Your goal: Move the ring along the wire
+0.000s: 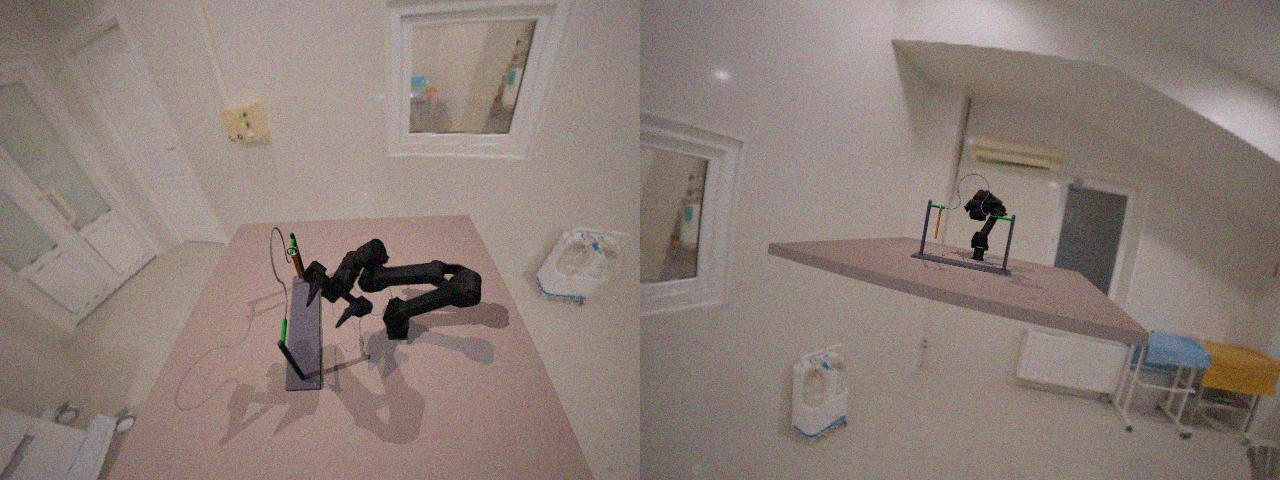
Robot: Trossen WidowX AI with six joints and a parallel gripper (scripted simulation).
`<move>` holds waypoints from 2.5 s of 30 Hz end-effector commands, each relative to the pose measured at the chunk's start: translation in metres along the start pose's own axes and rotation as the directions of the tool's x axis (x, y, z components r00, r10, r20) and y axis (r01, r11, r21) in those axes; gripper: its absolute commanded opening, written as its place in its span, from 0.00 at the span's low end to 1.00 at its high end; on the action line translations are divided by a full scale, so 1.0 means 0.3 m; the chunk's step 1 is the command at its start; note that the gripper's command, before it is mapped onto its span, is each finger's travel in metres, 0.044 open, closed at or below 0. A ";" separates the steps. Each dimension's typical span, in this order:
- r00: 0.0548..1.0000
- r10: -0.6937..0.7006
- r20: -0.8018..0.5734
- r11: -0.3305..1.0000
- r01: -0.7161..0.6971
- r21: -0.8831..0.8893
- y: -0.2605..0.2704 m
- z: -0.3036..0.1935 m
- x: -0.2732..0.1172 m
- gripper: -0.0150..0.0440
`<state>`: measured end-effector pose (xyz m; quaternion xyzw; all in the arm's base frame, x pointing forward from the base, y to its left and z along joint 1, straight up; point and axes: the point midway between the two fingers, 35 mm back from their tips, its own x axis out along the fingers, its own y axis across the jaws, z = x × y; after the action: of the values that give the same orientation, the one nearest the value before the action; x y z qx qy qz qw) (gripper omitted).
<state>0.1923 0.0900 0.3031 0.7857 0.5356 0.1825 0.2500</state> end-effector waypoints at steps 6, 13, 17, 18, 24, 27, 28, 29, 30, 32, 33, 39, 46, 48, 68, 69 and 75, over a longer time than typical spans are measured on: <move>0.985 0.166 0.040 0.957 -0.171 0.233 0.091 0.062 -0.050 0.67; 0.949 0.287 0.127 0.658 -0.292 0.694 0.151 0.233 -0.148 0.53; 0.919 0.353 0.179 0.385 -0.316 0.867 0.169 0.327 -0.214 0.53; 0.910 0.369 0.192 0.310 -0.314 0.897 0.171 0.349 -0.232 0.53; 0.847 0.457 0.270 -0.155 -0.223 0.962 0.169 0.479 -0.343 0.53; 0.810 0.497 0.311 -0.369 -0.127 0.921 0.157 0.539 -0.406 0.53; 0.797 0.509 0.324 -0.433 -0.088 0.897 0.152 0.558 -0.427 0.53; 0.784 0.522 0.337 -0.494 -0.045 0.868 0.145 0.577 -0.448 0.53; 0.770 0.533 0.351 -0.550 0.000 0.835 0.138 0.595 -0.469 0.53; 0.741 0.556 0.376 -0.645 0.100 0.757 0.122 0.630 -0.511 0.53; 0.726 0.567 0.389 -0.685 0.152 0.713 0.113 0.646 -0.532 0.53; 0.631 0.623 0.461 -0.781 0.486 0.391 0.043 0.735 -0.652 0.53; 0.511 0.672 0.536 -0.590 0.807 -0.029 -0.063 0.817 -0.774 0.53; 0.478 0.682 0.554 -0.494 0.859 -0.133 -0.094 0.834 -0.802 0.53; 0.487 0.706 0.514 -0.415 0.873 -0.257 0.116 0.796 -0.726 0.53; 0.487 0.706 0.514 -0.415 0.873 -0.257 0.116 0.796 -0.726 0.53; 0.487 0.707 0.514 -0.415 0.873 -0.256 0.126 0.803 -0.722 0.53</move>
<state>0.2727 -0.1703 0.1247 -0.0119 -0.0043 0.0704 0.9974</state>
